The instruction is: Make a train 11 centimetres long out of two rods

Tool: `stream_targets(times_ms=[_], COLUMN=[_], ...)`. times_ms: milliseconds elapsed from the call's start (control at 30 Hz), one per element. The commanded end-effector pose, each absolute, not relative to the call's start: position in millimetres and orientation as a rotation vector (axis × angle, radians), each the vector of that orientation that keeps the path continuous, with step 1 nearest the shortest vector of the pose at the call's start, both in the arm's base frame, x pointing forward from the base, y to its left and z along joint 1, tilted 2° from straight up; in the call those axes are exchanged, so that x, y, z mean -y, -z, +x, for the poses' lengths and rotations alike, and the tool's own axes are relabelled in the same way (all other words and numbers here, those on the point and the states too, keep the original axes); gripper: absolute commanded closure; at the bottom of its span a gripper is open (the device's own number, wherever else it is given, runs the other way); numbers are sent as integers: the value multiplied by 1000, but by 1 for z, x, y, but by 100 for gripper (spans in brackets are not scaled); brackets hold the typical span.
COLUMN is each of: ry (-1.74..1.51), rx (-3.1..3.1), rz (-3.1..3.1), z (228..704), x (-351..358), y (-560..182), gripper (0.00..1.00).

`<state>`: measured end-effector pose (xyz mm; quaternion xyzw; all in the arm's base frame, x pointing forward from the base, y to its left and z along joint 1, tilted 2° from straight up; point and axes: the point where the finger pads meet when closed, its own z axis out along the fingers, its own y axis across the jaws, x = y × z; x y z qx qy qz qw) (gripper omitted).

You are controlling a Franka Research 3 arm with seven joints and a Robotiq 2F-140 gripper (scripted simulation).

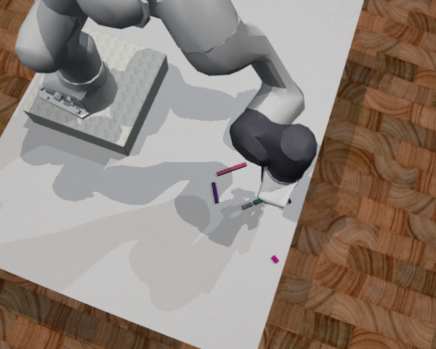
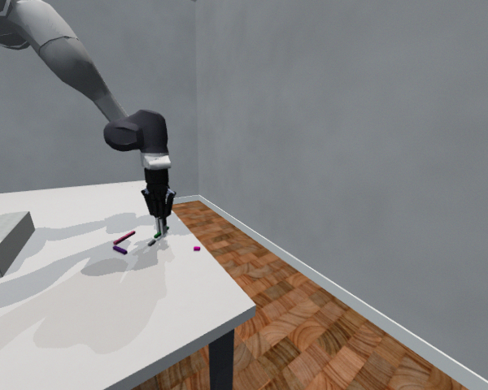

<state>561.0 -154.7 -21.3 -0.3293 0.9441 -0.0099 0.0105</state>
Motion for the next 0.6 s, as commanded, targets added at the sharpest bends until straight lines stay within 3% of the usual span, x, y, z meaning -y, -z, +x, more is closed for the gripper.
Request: stream_targets(times_ms=[0,567], ry=[30,30], rx=[-2943,-2943], rz=[-1038,-1040], z=[561,560], x=[155,154], y=[21,22], gripper=[88,88])
